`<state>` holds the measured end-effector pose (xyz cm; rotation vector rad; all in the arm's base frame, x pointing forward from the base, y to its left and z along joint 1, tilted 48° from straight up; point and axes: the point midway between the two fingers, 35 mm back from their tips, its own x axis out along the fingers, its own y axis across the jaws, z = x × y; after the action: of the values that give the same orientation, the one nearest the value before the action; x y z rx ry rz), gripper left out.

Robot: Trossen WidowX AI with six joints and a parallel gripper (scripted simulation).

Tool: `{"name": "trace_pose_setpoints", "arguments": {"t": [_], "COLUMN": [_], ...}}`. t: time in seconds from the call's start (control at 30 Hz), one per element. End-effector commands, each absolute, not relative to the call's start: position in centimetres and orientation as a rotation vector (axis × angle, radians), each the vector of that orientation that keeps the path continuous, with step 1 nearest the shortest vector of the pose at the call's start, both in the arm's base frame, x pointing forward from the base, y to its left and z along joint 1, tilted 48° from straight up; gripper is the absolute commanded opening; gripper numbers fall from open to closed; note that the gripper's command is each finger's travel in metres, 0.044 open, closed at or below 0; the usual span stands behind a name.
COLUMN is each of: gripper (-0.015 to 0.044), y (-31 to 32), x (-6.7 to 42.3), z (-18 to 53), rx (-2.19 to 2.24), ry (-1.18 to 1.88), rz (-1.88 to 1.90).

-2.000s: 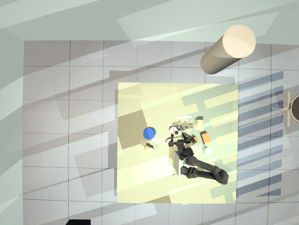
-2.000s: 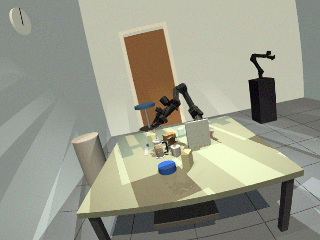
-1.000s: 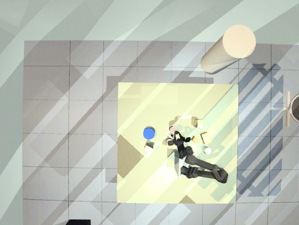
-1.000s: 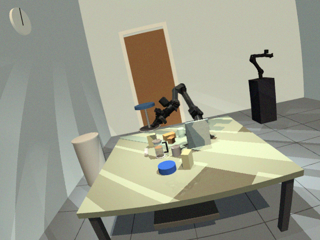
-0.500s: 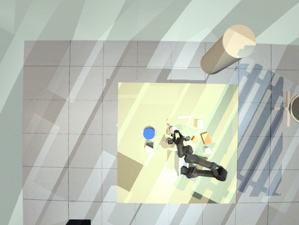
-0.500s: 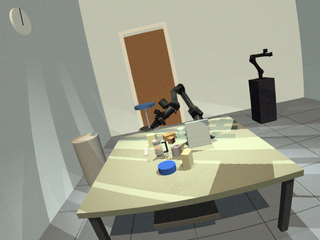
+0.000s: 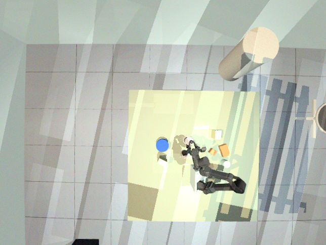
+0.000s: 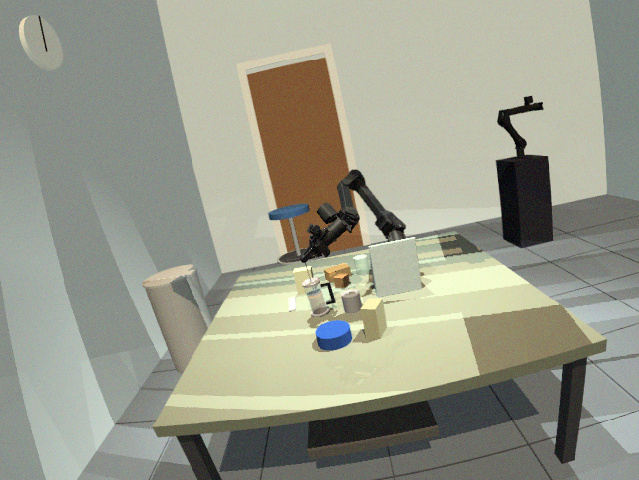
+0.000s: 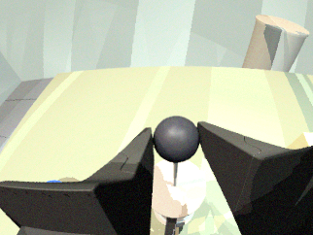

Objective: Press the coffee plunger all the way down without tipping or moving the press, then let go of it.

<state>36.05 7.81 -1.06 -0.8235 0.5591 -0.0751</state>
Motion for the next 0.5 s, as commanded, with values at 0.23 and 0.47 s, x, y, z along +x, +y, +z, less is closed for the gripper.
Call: {"name": "trace_pose_setpoints", "arguments": {"t": [0.23,0.47], "gripper": [0.0118,0.0118], "y": [5.3,4.4], "x": [35.6,35.7], "z": [-3.5,-4.3], "rx": [-0.843,-0.845], "ry": [0.606,0.604], "rz": [-0.085,-0.086]}}
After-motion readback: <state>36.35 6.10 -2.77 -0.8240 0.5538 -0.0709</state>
